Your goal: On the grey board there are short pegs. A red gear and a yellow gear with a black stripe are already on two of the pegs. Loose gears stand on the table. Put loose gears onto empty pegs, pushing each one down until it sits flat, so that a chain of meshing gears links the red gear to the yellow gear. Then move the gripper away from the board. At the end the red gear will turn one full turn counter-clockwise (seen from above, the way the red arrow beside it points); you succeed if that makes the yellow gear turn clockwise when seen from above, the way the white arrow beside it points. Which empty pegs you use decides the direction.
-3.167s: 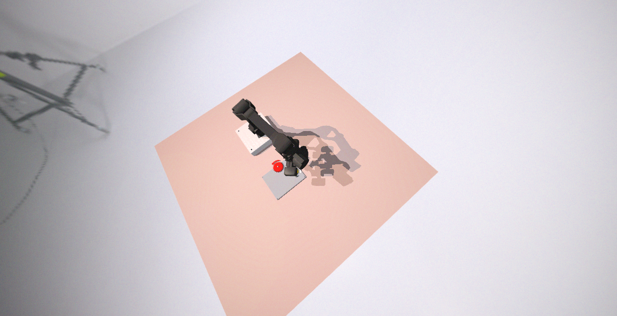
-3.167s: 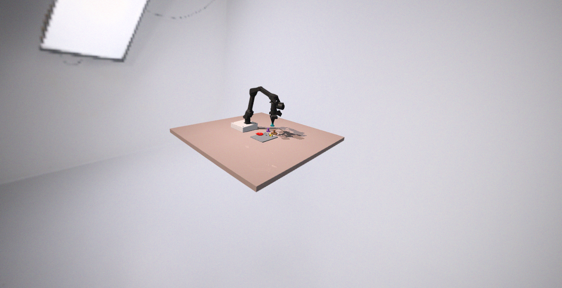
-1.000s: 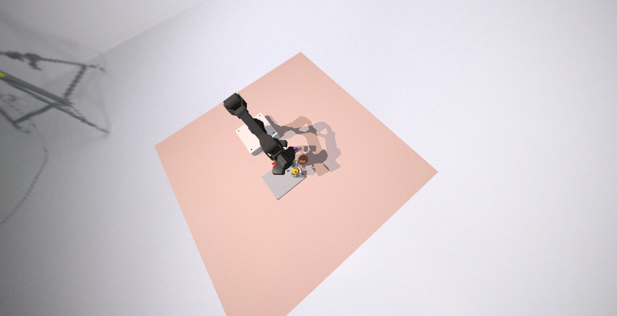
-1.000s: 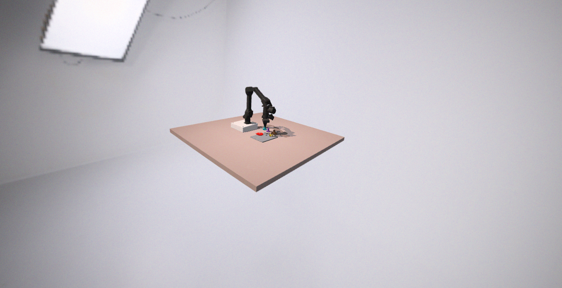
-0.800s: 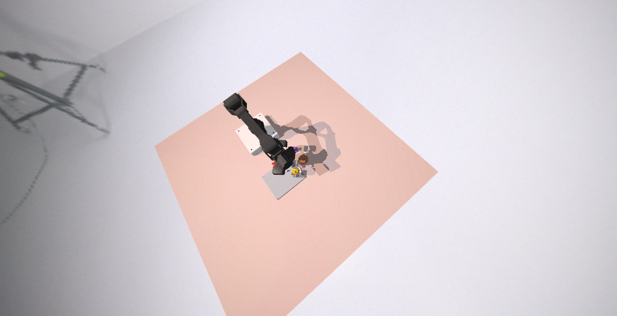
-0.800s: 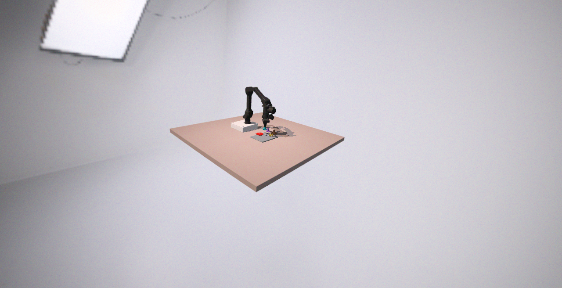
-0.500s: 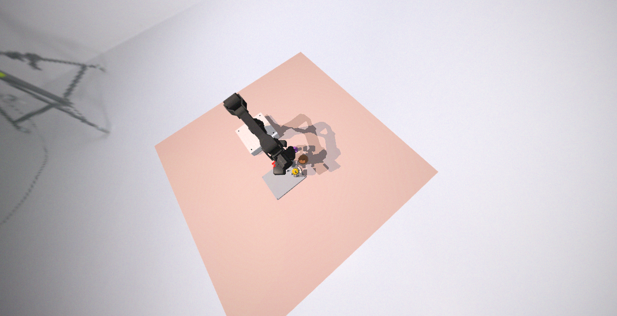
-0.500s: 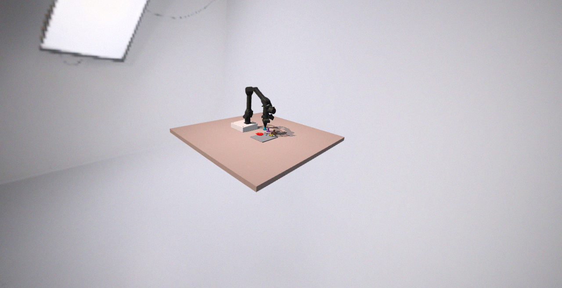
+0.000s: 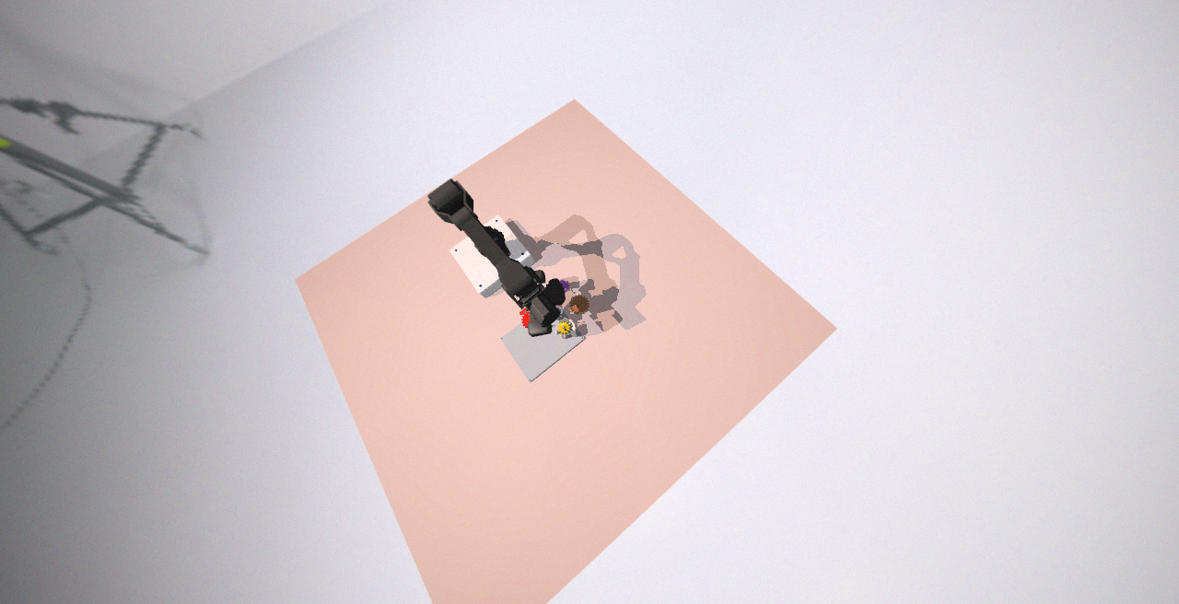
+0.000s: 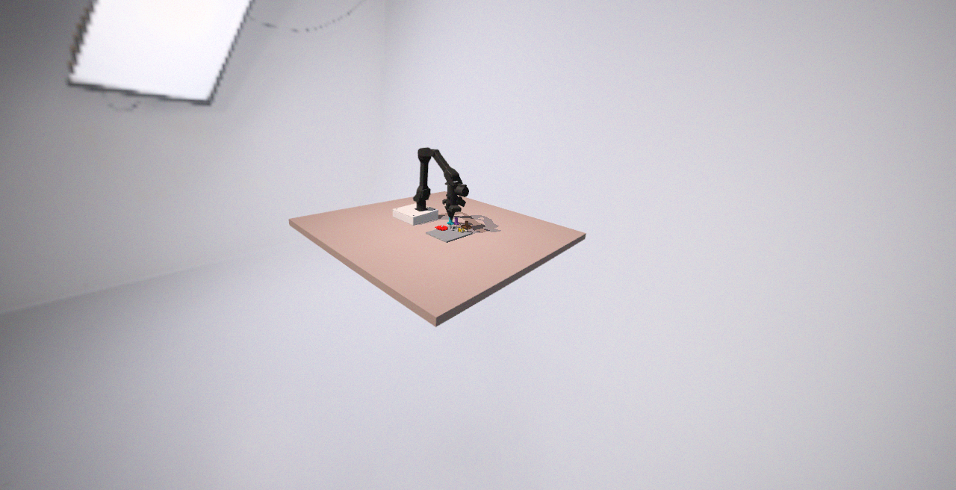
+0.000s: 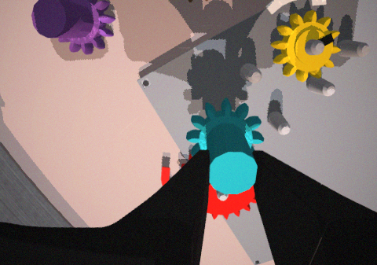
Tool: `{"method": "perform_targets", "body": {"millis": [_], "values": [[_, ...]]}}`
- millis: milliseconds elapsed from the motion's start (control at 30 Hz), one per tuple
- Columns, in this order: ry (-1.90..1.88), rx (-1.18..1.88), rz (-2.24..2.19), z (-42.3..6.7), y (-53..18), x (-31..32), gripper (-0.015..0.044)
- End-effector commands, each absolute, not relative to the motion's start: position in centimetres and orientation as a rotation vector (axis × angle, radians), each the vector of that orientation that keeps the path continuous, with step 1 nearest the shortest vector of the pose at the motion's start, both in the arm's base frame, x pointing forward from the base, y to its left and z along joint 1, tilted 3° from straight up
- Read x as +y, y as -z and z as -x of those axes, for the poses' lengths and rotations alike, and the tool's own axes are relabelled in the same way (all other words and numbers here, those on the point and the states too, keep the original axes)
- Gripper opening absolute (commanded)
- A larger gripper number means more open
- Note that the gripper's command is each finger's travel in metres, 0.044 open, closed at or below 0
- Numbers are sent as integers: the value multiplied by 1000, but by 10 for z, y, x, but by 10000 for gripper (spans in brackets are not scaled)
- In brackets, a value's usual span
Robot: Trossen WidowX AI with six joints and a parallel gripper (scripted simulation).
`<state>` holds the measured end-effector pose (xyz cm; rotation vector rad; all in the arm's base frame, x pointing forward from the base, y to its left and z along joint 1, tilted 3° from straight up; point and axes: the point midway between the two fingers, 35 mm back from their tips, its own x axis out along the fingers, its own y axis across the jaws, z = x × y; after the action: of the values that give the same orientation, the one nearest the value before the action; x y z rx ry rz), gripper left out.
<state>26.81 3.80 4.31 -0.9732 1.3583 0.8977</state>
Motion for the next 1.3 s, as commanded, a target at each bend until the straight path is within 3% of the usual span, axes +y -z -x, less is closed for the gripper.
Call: {"method": "perform_targets", "body": {"millis": [0, 567, 1267], "values": [[-873, 1382, 946, -267, -35, 37, 0], [-554, 1489, 626, -267, -23, 36, 0], [-913, 1365, 985, -267, -20, 36, 0]]}}
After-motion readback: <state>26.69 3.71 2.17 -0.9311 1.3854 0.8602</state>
